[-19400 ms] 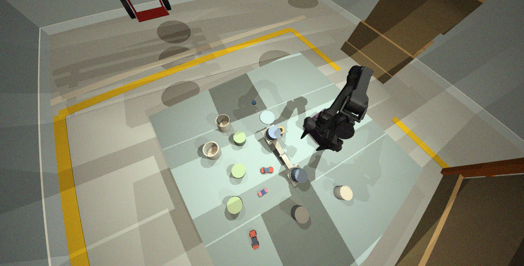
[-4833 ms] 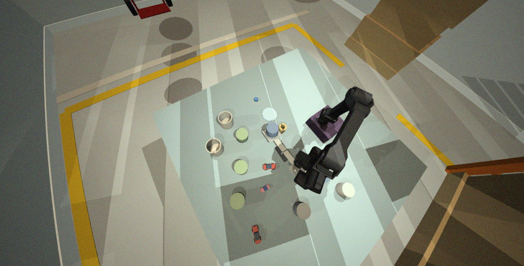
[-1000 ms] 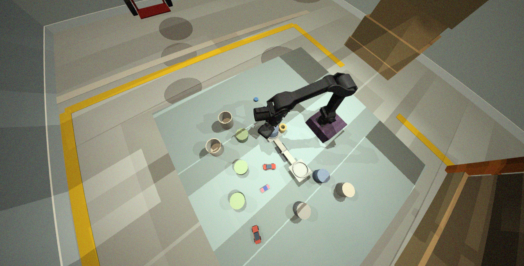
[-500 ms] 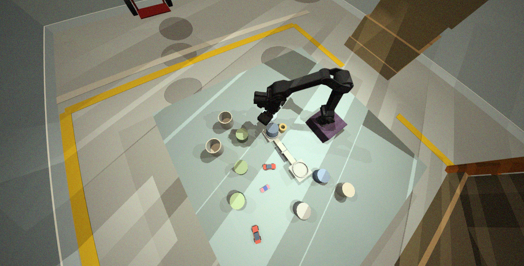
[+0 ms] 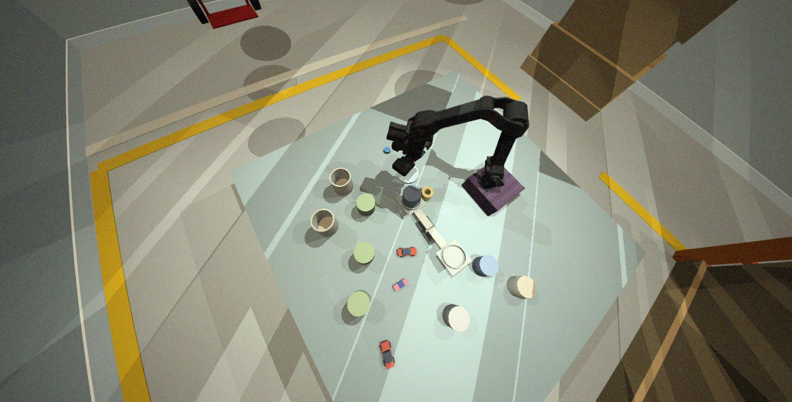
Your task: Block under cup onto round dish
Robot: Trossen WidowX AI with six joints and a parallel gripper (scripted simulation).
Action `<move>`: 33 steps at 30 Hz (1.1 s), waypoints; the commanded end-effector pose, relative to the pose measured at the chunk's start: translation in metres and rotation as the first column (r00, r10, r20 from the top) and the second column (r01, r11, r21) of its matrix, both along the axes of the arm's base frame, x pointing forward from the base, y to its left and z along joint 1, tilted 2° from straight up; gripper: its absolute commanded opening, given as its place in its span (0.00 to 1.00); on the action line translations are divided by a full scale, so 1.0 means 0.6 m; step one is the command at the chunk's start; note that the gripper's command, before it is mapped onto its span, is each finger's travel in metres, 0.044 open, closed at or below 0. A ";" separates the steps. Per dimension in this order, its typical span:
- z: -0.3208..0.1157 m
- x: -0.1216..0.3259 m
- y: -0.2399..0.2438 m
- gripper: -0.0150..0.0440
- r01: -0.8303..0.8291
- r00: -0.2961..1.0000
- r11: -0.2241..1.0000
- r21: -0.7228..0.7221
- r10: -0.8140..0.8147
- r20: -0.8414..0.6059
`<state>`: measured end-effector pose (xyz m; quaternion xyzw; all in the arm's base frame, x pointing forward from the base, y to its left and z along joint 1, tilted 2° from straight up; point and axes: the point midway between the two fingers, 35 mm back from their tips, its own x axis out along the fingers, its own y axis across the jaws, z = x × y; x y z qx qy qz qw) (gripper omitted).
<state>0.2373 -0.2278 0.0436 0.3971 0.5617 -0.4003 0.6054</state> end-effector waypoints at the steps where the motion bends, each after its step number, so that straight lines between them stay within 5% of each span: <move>1: -0.022 0.001 0.000 0.25 -0.009 1.000 1.000 0.004 0.009 0.001; 23: -0.097 0.004 -0.002 0.25 -0.009 1.000 1.000 0.004 0.009 0.001; 33: -0.091 0.002 -0.002 0.70 -0.005 1.000 1.000 0.005 0.005 -0.004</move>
